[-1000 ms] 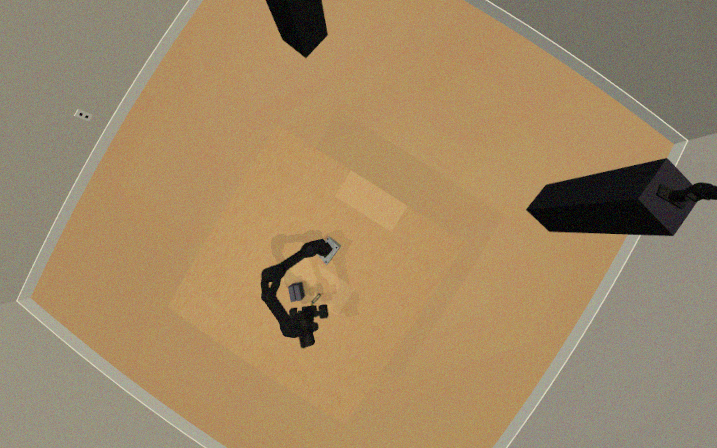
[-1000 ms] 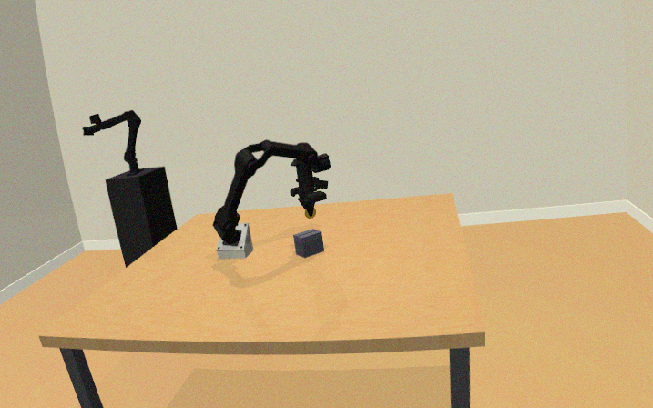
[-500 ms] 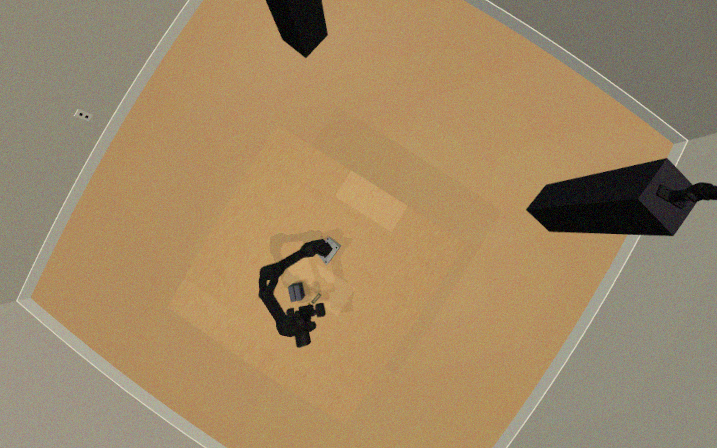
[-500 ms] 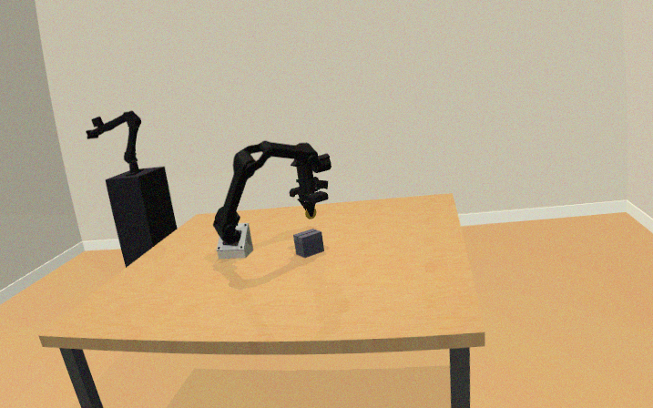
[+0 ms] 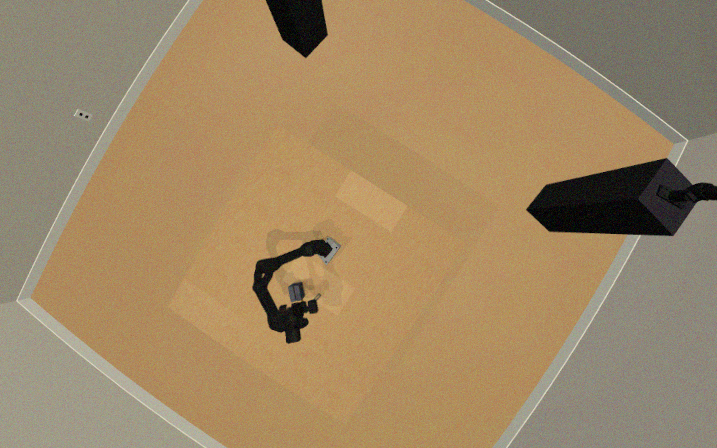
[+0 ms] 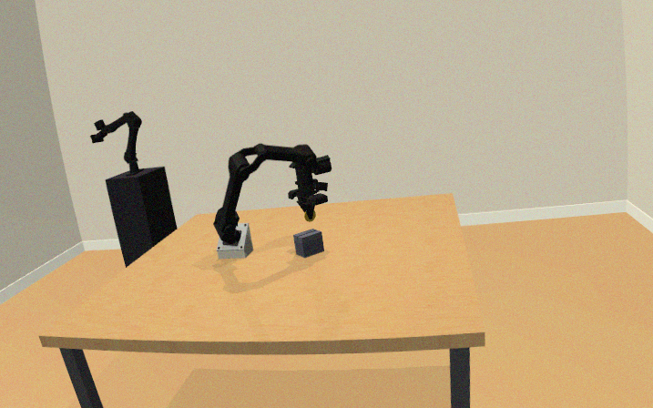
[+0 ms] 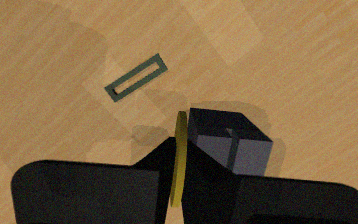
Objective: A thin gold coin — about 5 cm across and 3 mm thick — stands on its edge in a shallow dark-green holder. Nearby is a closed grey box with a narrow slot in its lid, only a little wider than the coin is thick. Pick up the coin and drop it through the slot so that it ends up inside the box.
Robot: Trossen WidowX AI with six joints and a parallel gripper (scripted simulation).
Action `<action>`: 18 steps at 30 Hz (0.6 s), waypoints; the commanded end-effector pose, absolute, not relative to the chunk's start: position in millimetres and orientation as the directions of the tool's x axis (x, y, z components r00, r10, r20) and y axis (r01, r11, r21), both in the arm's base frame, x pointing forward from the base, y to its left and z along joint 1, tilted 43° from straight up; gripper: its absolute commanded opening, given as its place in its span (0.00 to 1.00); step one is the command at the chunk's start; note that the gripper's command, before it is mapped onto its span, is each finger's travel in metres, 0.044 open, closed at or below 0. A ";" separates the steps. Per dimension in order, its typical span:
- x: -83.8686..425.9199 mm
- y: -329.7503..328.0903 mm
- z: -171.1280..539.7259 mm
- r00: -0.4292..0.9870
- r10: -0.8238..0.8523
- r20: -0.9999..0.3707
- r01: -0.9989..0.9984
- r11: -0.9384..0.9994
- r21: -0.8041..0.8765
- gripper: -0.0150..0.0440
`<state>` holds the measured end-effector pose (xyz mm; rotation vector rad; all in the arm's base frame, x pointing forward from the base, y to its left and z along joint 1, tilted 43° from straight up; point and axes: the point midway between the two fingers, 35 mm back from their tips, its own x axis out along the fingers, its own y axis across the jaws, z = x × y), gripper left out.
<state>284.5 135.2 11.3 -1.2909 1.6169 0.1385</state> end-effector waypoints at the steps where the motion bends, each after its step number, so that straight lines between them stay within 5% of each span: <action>1: 286.2 126.7 19.9 0.095 -0.663 -0.743 -0.779 0.415 -0.470 0.25; 18: 291.1 93.1 48.5 0.095 -0.667 -0.739 -0.778 0.413 -0.473 0.25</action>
